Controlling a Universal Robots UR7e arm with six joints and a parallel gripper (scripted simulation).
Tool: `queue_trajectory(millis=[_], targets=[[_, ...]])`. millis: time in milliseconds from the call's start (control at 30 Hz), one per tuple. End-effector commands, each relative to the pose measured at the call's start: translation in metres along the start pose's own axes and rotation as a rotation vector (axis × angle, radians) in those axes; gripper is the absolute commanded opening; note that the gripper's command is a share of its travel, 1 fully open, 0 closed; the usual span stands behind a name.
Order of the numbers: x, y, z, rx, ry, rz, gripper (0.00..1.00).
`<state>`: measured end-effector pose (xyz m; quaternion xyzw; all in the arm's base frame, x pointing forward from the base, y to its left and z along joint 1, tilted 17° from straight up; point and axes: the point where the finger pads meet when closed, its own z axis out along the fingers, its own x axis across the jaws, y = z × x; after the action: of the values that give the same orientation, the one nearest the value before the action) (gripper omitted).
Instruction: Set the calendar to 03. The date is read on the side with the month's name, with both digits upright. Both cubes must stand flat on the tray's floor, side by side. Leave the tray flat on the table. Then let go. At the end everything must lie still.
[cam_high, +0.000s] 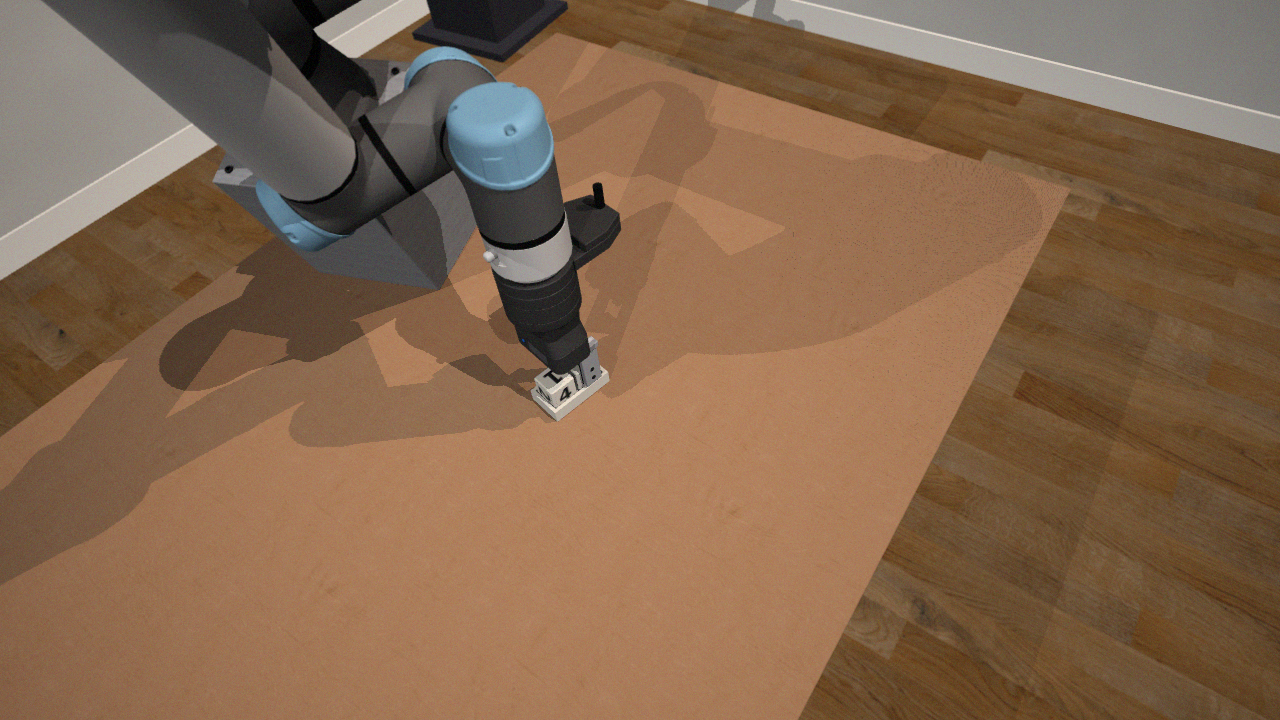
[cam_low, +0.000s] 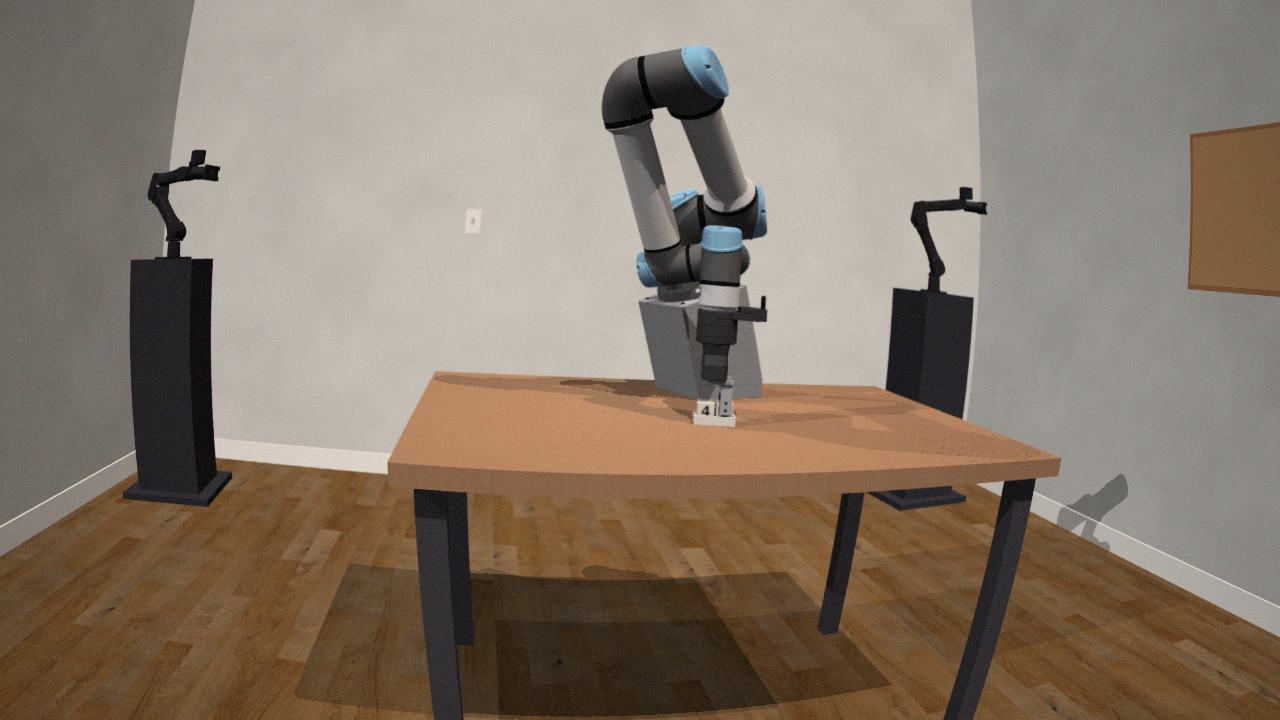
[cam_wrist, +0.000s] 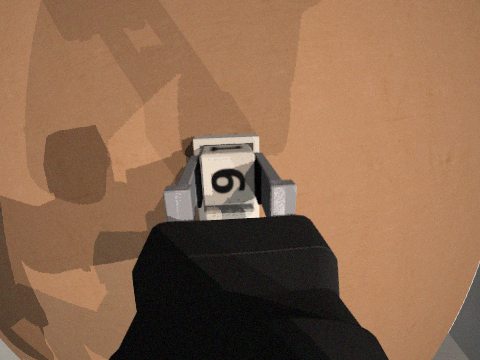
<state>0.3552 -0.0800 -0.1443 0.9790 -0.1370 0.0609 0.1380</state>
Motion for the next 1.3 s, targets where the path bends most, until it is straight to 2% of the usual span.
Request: queue_trajectory(millis=[0,567,600,667,700,767,800,867,900,967,1000,1267], targets=[[0.0023,0.0006,0.0,0.0,0.004,0.001,0.6],[0.0023,0.0006,0.0,0.0,0.004,0.001,0.6],[0.0023,0.0006,0.0,0.0,0.004,0.001,0.66],[0.0023,0.0006,0.0,0.0,0.004,0.001,0.66],[0.0023,0.0006,0.0,0.0,0.004,0.001,0.72],[0.0023,0.0006,0.0,0.0,0.004,0.001,0.72],[0.0023,0.0006,0.0,0.0,0.004,0.001,0.78],[0.0023,0.0006,0.0,0.0,0.004,0.001,0.78],[0.0023,0.0006,0.0,0.0,0.004,0.001,0.84],[0.0023,0.0006,0.0,0.0,0.004,0.001,0.84],[0.0023,0.0006,0.0,0.0,0.004,0.001,0.9],[0.0023,0.0006,0.0,0.0,0.004,0.001,0.9]])
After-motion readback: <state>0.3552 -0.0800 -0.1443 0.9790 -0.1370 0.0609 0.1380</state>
